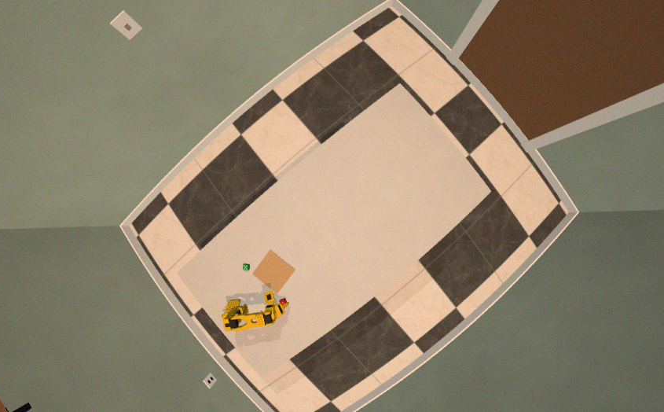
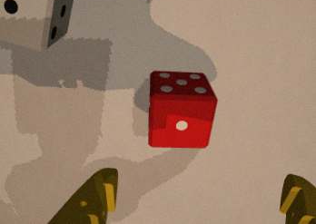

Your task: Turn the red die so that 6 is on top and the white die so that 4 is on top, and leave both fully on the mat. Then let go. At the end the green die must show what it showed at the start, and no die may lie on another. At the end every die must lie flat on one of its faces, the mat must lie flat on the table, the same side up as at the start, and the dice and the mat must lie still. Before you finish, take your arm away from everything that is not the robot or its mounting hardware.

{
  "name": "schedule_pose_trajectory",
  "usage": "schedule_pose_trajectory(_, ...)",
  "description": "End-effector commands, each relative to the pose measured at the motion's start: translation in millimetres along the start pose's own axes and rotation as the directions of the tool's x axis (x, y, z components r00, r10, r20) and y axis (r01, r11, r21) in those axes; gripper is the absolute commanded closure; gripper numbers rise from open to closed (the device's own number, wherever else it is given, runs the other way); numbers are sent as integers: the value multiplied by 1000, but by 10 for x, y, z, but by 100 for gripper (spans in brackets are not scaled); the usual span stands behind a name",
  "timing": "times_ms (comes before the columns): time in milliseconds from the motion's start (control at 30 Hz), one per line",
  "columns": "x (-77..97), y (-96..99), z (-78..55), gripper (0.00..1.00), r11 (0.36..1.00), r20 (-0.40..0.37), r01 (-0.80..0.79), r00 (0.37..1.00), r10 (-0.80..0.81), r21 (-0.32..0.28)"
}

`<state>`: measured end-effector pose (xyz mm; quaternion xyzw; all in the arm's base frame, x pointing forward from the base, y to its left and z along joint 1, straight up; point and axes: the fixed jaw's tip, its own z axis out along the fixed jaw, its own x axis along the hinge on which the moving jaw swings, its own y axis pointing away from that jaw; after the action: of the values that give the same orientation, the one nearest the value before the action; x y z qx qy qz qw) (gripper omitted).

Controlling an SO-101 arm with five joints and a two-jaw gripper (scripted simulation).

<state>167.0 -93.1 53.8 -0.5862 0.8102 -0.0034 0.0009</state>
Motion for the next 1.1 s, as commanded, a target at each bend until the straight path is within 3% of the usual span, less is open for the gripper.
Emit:
schedule_pose_trajectory(0,18,-36,10,69,1000,-4,3,1000,-3,27)
schedule_pose_trajectory(567,19,-43,273,69,1000,-4,3,1000,-3,27)
schedule_pose_trajectory(1067,17,-35,366,69,1000,-4,3,1000,-3,27)
